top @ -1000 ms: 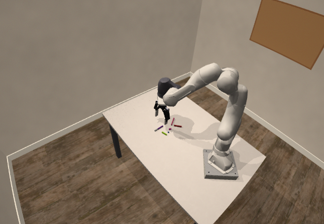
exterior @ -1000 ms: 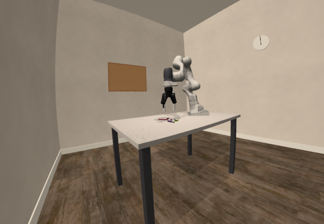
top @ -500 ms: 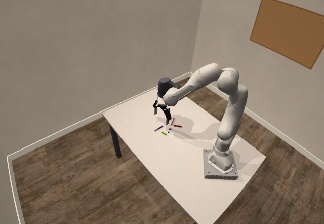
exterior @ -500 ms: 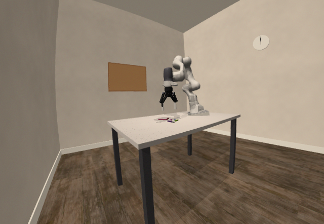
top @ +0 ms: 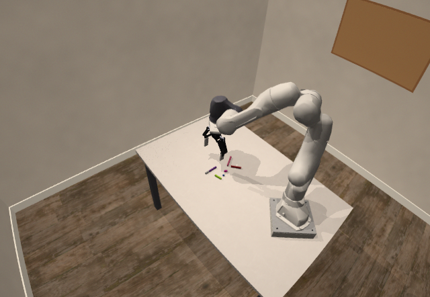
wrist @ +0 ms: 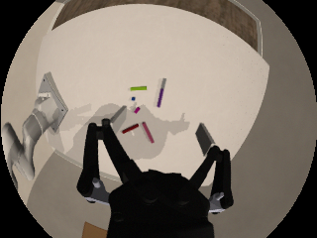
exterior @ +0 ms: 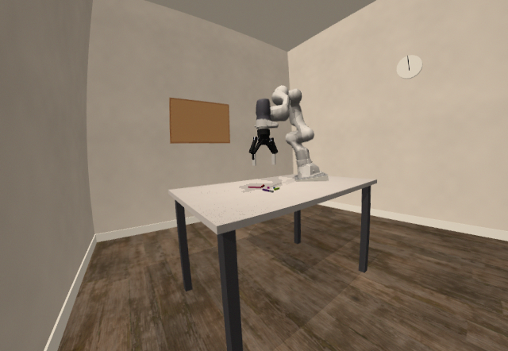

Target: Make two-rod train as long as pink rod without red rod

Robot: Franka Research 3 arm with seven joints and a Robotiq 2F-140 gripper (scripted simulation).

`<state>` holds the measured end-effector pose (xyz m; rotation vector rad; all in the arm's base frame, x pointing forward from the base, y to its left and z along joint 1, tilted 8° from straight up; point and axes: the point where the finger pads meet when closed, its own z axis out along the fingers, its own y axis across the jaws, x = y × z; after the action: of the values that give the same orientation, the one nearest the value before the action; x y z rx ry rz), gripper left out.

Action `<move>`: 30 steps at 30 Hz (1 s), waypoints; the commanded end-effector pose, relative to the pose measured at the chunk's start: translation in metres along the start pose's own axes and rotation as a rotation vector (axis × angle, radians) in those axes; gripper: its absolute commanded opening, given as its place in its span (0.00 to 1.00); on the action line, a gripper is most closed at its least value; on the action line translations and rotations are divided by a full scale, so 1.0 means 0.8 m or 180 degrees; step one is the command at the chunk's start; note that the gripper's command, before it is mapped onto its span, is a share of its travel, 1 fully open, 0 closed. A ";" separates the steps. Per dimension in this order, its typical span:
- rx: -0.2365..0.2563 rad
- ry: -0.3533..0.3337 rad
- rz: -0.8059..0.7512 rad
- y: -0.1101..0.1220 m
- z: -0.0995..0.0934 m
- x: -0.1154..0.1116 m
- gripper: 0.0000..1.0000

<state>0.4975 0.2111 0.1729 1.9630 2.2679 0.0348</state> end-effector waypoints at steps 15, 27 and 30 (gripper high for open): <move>0.0058 -0.0012 -0.0050 -0.006 -0.043 0.000 1.00; 0.0058 -0.0012 -0.0050 -0.006 -0.043 0.000 1.00; 0.0058 -0.0012 -0.0050 -0.006 -0.043 0.000 1.00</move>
<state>0.4888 0.2109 0.2044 1.9626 2.2786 0.0066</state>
